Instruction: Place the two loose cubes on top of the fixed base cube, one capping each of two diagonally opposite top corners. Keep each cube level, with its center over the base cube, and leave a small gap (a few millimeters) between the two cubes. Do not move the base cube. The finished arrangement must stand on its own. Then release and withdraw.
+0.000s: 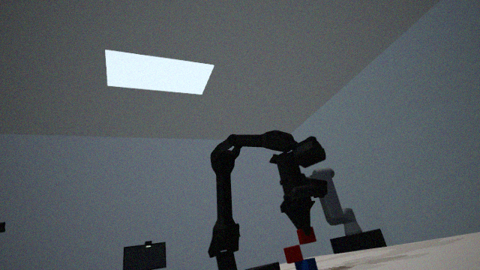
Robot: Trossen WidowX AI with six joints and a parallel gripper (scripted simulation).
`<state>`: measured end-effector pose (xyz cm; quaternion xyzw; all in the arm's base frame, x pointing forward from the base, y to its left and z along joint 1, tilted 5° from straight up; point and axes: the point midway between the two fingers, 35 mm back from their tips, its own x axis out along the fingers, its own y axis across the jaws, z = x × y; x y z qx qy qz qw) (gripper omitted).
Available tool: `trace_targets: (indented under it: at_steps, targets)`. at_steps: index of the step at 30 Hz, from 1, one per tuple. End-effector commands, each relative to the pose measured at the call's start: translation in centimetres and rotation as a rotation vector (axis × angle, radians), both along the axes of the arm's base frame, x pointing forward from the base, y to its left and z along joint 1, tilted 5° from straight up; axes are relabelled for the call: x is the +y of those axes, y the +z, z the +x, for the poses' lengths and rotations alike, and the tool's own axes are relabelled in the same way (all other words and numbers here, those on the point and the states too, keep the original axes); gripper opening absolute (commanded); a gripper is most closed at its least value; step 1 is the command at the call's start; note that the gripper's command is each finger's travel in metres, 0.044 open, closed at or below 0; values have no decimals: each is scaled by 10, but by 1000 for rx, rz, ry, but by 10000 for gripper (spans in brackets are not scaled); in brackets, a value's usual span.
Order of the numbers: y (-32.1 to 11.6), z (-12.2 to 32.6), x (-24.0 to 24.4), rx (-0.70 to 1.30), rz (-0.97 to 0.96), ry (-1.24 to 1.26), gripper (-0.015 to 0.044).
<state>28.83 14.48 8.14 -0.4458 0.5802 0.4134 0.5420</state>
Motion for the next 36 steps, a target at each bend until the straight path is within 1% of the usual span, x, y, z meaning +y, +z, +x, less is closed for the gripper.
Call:
trace_targets:
  at_steps: [1,17,36]
  targets:
    - [-1,0,1,0,4,-1,105]
    - [-29,1,-1,0,4,-1,105]
    - [-31,1,-1,0,4,-1,105]
